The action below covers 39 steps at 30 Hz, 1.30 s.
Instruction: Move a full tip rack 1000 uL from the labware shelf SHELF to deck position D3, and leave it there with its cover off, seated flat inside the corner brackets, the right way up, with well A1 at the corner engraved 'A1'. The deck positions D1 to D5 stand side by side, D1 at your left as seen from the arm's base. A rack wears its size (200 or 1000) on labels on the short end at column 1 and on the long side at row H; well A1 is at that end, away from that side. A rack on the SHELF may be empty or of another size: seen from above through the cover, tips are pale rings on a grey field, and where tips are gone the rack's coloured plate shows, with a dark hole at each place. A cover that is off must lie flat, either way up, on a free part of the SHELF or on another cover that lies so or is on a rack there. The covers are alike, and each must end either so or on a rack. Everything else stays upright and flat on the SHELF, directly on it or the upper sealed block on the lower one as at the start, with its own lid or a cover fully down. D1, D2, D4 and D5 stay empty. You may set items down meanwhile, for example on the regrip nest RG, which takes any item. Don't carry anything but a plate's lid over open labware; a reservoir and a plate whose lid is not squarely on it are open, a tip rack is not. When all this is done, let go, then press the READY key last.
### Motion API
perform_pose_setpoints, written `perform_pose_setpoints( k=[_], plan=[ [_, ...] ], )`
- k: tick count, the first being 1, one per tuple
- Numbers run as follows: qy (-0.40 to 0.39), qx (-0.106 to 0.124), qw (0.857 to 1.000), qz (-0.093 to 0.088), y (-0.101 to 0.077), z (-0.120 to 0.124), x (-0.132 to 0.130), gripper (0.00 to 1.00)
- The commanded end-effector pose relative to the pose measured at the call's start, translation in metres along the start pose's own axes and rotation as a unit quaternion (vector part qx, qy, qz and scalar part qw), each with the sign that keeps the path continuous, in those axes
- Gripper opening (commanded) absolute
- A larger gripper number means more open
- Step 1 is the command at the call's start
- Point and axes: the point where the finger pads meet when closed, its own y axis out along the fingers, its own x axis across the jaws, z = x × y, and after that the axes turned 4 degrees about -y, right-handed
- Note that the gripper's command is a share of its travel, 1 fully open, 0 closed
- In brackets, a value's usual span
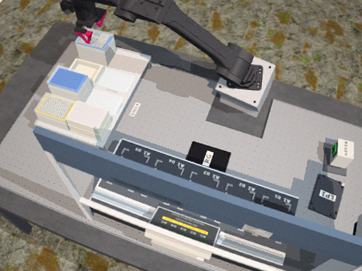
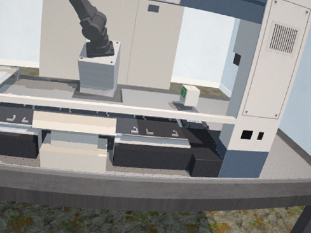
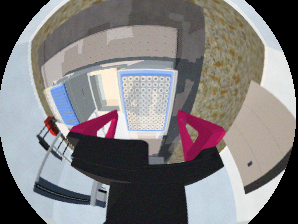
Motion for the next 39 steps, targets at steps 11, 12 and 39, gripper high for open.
perform_pose_setpoints(
  k=[11,12,39],
  plan=[
    [0.001,-0.003,1.000,0.000,0.022,-0.004,0.007,1.00],
    [0.002,-0.001,1.000,-0.001,0.026,-0.003,0.005,1.00],
    [-0.004,-0.019,1.000,0.004,0.014,-0.014,0.003,0.00]
  ],
)
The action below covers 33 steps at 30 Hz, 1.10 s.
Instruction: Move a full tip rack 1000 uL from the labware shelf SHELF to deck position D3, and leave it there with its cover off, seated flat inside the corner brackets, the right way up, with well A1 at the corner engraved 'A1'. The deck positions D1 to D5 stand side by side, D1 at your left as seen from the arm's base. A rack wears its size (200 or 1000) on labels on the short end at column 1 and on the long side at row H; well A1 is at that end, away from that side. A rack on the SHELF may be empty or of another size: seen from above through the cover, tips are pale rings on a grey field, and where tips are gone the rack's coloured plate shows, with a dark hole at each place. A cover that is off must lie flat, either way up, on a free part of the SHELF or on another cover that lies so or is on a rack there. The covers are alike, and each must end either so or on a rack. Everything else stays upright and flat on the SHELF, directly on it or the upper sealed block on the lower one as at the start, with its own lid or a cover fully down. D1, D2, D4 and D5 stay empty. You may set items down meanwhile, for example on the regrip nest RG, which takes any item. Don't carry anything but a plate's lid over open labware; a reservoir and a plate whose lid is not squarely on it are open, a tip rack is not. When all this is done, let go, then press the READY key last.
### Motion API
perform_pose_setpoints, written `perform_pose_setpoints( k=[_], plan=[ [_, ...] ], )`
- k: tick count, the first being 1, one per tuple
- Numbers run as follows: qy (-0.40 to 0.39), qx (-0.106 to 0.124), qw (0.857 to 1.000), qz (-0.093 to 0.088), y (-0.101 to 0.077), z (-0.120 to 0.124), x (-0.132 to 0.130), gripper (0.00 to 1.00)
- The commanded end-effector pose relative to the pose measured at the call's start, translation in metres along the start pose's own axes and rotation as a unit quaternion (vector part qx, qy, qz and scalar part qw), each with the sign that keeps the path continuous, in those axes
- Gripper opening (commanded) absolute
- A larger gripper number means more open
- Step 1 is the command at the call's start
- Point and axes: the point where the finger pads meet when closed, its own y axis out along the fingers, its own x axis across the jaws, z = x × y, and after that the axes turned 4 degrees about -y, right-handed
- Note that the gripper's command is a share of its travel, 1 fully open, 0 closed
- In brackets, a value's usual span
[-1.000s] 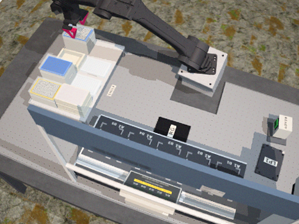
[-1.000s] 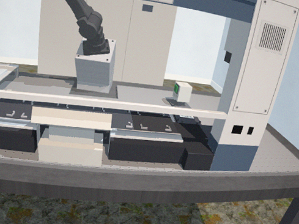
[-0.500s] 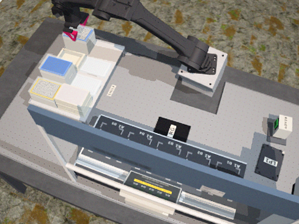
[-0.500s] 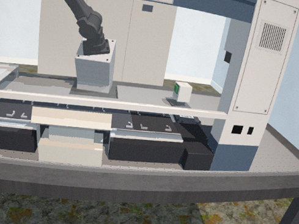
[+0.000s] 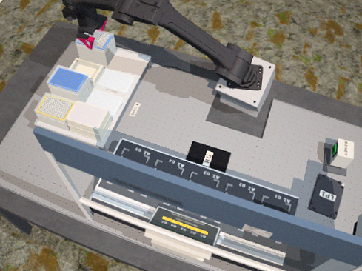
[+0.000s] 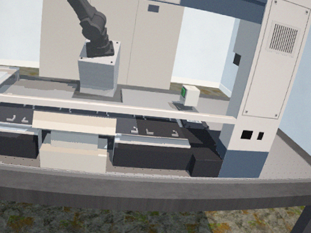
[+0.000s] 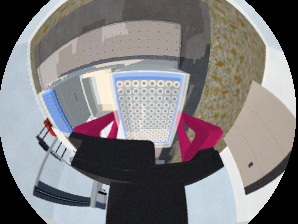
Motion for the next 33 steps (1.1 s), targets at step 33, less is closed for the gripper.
perform_pose_setpoints(
  k=[33],
  plan=[
    [-0.004,-0.041,0.999,0.011,-0.050,-0.026,0.000,0.00]
  ],
)
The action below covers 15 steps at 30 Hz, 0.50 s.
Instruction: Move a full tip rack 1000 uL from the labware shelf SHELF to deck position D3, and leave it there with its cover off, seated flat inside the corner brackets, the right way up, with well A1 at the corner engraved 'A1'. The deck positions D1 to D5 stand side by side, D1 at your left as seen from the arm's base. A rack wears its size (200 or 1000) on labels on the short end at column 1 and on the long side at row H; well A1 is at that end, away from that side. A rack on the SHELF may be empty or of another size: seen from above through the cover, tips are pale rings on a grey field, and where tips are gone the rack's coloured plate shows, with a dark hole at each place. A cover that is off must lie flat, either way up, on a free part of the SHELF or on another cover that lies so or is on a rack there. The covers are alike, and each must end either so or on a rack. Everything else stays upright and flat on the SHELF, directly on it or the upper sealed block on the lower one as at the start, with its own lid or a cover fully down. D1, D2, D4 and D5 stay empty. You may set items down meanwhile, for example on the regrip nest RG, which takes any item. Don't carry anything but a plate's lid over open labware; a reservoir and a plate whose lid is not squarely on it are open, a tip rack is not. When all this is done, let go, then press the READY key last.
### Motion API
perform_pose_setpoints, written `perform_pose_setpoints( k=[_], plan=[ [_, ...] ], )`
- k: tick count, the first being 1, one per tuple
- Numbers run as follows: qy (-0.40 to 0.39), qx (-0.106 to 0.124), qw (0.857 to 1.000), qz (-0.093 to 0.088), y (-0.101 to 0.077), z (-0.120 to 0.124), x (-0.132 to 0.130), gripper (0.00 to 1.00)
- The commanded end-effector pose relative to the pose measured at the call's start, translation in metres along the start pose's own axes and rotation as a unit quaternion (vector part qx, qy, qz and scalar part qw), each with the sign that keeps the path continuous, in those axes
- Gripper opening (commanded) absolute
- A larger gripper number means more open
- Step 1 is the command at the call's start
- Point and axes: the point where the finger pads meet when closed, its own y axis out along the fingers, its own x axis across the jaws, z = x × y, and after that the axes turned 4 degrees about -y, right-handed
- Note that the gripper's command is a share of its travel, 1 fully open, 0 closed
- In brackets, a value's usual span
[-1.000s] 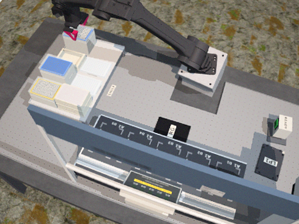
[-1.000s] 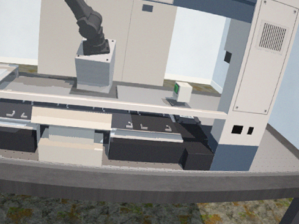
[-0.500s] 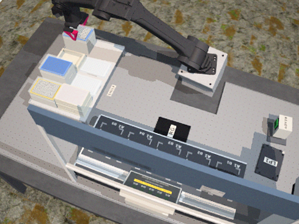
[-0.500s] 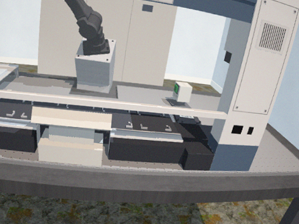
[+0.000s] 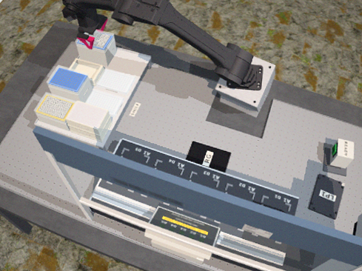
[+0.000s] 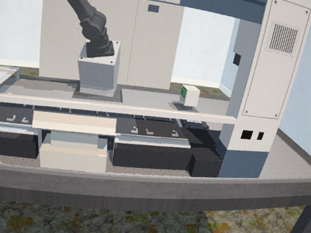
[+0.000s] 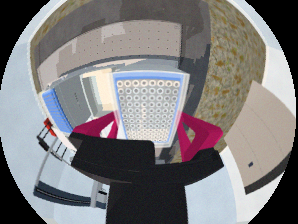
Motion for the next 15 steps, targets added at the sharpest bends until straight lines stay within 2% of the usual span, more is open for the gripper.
perform_pose_setpoints(
  k=[1,15],
  plan=[
    [-0.008,-0.042,0.999,0.011,-0.051,-0.027,0.000,0.00],
    [-0.012,-0.041,0.999,0.012,-0.070,-0.025,-0.001,0.00]
  ],
)
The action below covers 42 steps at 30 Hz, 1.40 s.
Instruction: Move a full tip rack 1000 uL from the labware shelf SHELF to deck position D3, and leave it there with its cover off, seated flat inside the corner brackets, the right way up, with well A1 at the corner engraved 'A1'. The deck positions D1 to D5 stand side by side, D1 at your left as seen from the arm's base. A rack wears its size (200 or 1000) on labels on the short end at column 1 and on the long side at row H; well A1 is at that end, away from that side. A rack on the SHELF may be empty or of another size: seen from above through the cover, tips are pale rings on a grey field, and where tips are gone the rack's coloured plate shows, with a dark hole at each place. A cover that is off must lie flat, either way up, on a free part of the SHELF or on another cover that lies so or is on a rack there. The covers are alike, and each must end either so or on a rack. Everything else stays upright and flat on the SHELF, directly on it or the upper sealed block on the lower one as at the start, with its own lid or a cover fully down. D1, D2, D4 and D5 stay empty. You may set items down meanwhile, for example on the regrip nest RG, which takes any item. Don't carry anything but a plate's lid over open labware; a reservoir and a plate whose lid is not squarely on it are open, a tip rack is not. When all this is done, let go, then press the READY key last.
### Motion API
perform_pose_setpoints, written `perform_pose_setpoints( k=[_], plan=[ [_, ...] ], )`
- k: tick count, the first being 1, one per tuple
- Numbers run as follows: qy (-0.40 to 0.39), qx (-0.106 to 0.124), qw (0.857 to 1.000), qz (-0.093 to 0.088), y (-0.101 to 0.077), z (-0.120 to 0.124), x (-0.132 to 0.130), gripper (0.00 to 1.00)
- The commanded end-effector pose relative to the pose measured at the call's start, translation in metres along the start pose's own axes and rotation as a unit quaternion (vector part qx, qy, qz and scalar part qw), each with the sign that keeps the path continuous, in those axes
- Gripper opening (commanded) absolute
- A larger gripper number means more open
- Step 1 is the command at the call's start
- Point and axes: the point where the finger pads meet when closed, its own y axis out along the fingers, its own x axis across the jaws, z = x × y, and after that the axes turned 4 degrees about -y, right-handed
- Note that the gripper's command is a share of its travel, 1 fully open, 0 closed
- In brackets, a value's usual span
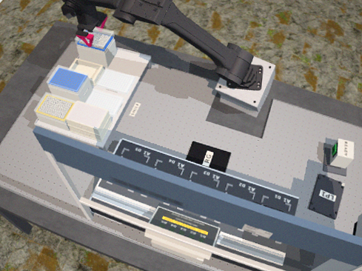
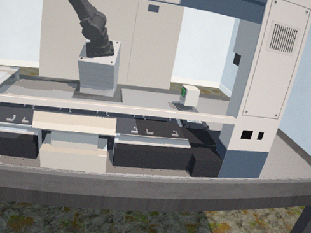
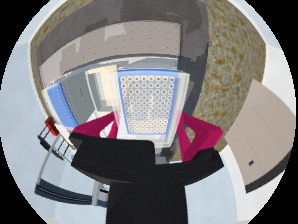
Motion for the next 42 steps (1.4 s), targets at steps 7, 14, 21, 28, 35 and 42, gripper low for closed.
perform_pose_setpoints(
  k=[7,14,21,28,35,42],
  plan=[
    [-0.010,-0.036,0.999,0.010,-0.048,-0.024,-0.012,0.00],
    [-0.017,-0.047,0.999,0.014,-0.074,-0.027,-0.004,0.00],
    [-0.017,-0.047,0.999,0.015,-0.086,-0.026,-0.004,0.00],
    [-0.018,-0.047,0.999,0.015,-0.095,-0.026,-0.004,0.00],
    [-0.018,-0.047,0.999,0.016,-0.107,-0.025,-0.003,0.00],
    [-0.018,-0.047,0.999,0.016,-0.115,-0.024,-0.003,0.00]
  ],
)
